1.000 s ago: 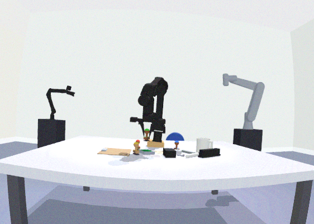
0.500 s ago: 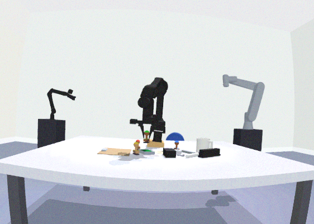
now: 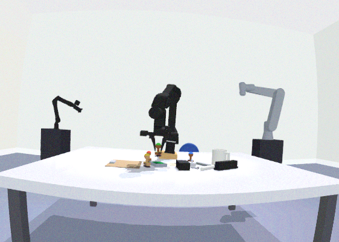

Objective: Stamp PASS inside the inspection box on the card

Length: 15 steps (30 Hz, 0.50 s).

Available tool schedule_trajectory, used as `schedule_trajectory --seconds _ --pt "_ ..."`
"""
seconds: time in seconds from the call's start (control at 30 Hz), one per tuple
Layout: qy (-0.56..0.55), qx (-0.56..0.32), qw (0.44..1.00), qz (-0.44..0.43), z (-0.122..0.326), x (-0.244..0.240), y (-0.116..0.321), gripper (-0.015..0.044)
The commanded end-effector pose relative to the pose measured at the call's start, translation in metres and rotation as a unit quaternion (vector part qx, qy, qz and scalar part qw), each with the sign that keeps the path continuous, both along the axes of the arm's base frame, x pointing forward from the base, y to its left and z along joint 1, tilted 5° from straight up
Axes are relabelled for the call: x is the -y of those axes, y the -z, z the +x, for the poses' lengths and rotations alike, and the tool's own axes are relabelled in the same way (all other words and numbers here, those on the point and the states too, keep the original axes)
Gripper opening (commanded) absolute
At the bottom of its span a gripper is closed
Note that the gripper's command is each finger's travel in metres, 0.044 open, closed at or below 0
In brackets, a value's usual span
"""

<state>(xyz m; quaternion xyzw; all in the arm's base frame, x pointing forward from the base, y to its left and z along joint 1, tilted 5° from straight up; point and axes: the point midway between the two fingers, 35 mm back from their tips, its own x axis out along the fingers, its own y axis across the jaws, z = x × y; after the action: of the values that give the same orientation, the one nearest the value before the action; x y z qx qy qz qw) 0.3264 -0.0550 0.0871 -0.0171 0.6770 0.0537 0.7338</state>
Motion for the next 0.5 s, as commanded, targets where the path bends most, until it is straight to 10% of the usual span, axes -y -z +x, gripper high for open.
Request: schedule_trajectory --seconds 0.0,0.47 --pt "0.000 -0.003 1.000 0.003 -0.0014 -0.0013 0.0051 0.0000" --pt "0.001 -0.003 1.000 0.003 -0.0010 -0.0020 0.0143 0.0000"
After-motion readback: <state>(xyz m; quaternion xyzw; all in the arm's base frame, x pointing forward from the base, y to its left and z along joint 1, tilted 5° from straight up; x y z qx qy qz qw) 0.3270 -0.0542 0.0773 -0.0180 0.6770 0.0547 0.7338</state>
